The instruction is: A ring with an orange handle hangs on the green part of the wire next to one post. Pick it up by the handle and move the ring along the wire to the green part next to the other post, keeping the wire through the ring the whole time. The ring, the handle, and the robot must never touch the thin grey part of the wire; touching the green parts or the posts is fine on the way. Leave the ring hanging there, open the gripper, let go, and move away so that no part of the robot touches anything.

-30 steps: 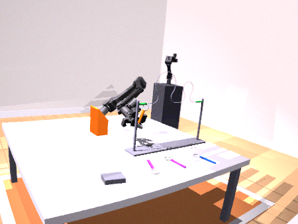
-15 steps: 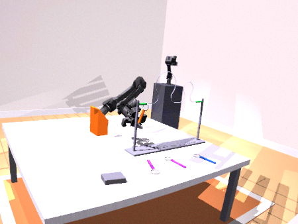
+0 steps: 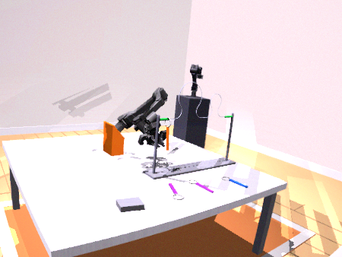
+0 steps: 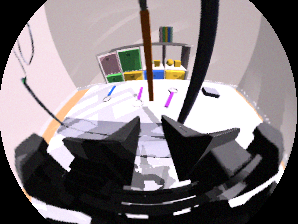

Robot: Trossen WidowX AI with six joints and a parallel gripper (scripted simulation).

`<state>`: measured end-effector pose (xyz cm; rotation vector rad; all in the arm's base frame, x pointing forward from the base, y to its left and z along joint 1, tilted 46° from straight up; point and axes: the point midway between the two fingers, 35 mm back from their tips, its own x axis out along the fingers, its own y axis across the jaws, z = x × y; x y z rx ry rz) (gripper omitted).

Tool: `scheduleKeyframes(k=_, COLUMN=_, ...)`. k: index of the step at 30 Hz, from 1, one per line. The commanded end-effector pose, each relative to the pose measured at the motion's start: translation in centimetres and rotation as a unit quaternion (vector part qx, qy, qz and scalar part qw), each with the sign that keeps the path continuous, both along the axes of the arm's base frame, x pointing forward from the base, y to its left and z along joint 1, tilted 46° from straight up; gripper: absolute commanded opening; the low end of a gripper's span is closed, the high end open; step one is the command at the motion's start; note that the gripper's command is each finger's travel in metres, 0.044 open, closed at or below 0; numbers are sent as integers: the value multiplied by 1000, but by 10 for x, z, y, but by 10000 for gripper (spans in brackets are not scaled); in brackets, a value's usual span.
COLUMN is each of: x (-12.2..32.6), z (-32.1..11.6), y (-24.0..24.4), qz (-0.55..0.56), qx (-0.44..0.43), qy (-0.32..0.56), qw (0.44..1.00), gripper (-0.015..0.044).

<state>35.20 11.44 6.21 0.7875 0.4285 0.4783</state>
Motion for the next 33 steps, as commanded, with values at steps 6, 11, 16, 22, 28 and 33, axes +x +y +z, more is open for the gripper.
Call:
scheduleKeyframes(k=6, x=-30, z=8, y=-21, qz=0, qx=0, qy=-1, qw=1000, gripper=160)
scheduleKeyframes(k=11, x=-36, z=8, y=-24, qz=-1, qx=0, qy=-1, qw=1000, gripper=160)
scheduleKeyframes(k=16, x=-36, z=8, y=-24, qz=-1, qx=0, qy=-1, qw=1000, gripper=160)
scheduleKeyframes(k=22, x=-36, z=8, y=-24, qz=-1, qx=0, qy=-1, qw=1000, gripper=160)
scheduleKeyframes(k=28, x=-36, z=8, y=-24, qz=-1, qx=0, qy=-1, qw=1000, gripper=160)
scheduleKeyframes(k=33, x=-36, z=8, y=-24, qz=-1, qx=0, qy=-1, qw=1000, gripper=160)
